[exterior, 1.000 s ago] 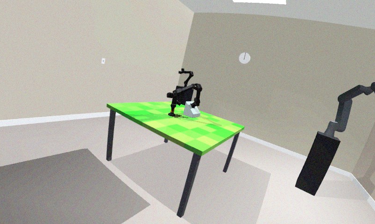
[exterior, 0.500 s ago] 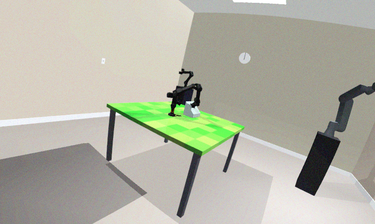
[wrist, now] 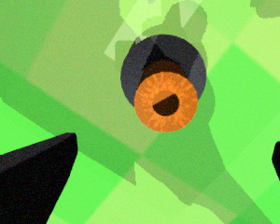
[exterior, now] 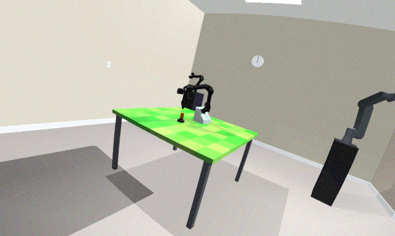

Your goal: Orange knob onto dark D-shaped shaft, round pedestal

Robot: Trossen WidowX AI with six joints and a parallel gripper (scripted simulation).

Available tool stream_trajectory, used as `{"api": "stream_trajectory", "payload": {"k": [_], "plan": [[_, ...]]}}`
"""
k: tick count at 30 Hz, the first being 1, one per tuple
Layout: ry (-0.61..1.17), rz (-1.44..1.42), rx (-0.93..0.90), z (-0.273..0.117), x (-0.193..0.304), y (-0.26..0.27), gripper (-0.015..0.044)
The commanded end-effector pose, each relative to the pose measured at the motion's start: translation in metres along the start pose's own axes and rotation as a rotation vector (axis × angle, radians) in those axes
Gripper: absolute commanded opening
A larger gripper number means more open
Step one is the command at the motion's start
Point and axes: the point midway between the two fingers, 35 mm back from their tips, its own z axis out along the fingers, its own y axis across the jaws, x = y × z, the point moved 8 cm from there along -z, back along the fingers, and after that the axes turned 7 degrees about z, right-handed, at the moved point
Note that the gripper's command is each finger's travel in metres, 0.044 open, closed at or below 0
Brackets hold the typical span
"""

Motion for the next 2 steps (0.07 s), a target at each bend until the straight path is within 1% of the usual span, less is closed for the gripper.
{"api": "stream_trajectory", "payload": {"k": [1,2], "plan": [[-0.006,-0.004,-0.012,0.0021,0.0008,-0.0003,0.044],[-0.006,-0.004,-0.012,0.0021,0.0008,-0.0003,0.044]]}}
